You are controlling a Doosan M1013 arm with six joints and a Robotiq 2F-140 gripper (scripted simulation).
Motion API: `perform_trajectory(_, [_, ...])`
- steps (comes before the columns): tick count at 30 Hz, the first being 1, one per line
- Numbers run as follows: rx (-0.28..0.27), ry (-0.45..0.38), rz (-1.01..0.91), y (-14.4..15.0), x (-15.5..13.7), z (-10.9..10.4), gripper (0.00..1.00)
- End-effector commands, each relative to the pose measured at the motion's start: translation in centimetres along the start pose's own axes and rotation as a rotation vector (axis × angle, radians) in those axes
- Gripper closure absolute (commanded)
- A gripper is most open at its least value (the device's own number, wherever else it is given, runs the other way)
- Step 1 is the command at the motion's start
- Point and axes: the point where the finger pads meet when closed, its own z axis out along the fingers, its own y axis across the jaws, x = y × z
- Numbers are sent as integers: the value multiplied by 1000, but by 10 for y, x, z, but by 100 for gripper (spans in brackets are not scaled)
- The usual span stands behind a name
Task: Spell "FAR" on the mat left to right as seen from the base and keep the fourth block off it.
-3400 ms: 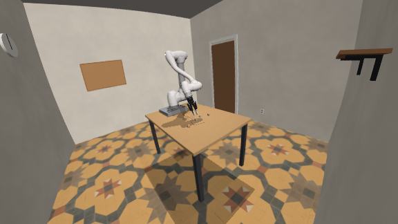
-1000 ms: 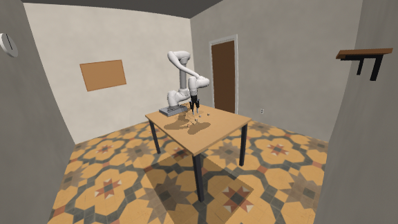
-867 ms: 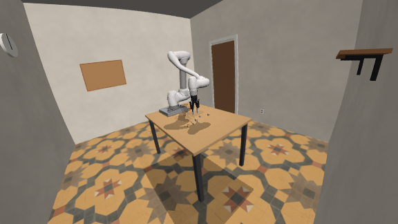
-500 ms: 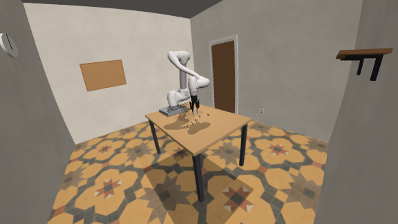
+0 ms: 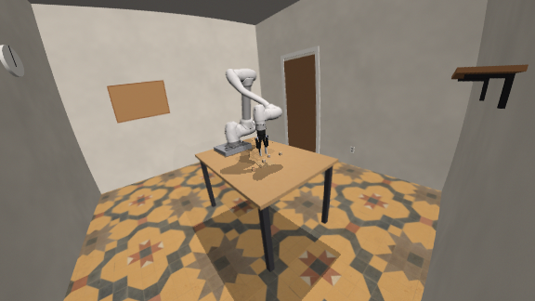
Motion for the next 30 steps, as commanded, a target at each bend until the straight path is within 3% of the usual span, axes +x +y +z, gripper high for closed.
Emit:
perform_trajectory(1, [0,6,2,1,3,9,63])
perform_trajectory(30, [0,6,2,1,3,37,63])
